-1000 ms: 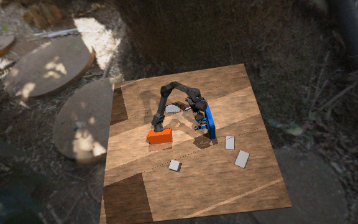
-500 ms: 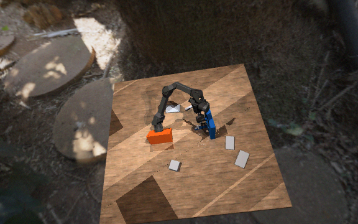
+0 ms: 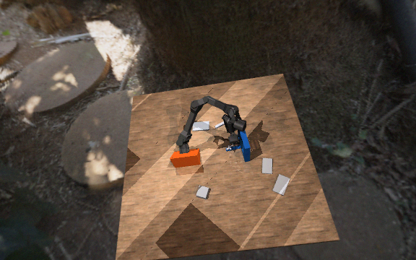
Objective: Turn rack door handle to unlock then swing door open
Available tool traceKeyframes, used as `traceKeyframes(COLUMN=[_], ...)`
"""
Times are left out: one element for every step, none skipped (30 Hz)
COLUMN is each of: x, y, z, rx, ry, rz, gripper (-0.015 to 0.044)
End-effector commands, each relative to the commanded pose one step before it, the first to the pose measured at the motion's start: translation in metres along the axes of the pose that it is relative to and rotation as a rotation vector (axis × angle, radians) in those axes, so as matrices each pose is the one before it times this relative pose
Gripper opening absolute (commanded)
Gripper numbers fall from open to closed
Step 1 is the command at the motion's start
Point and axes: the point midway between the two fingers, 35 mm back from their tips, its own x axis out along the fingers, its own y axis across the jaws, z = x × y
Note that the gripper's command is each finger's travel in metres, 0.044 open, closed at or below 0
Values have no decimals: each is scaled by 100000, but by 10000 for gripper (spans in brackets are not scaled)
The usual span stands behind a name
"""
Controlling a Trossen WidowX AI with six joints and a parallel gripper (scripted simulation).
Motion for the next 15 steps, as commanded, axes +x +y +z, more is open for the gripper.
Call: traceKeyframes(x=[600,26,0,0,0,0,0,0,0,0,0,0,0,0,0], y=[-71,1,0,0,0,0,0,0,0,0,0,0,0,0,0], z=[-18,1,0,0,0,0,0,0,0,0,0,0,0,0,0], rx=[1145,30,0,0,0,0,0,0,0,0,0,0,0,0,0], ry=[2394,98,0,0,0,0,0,0,0,0,0,0,0,0,0], rz=[-786,-24,0,0,0,0,0,0,0,0,0,0,0,0,0], gripper=[294,294,268,241,215,189,163,136,110,103,97,90,83,77,70])
